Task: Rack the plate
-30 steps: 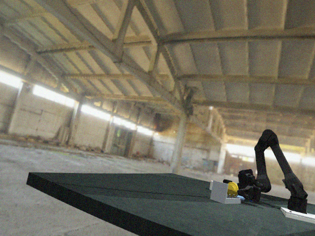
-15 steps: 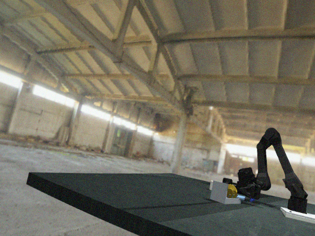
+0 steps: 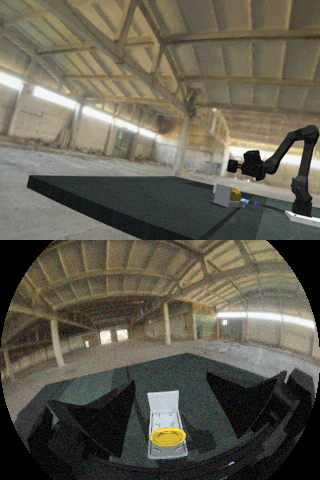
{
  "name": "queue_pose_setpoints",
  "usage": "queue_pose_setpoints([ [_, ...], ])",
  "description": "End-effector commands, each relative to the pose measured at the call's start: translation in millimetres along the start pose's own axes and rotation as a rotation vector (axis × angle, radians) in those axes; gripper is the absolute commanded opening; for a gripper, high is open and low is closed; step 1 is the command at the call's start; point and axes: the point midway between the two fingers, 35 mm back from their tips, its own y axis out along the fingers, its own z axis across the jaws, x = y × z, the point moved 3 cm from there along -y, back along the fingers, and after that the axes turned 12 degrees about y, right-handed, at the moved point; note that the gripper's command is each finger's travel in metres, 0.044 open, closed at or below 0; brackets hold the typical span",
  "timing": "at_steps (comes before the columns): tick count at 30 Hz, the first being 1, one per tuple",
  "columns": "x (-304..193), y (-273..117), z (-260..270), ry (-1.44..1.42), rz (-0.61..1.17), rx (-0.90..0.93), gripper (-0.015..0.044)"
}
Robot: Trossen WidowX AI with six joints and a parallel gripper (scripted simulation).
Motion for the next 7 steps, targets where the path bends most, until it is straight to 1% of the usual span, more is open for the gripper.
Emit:
queue_pose_setpoints([
  [1, 4.3, 0.3, -2.2, 0.033, 0.008, -0.020, 0.0400],
  [7, 18.3, 1.3, -31.3, 0.154, 0.071, -0.164, 0.0400],
])
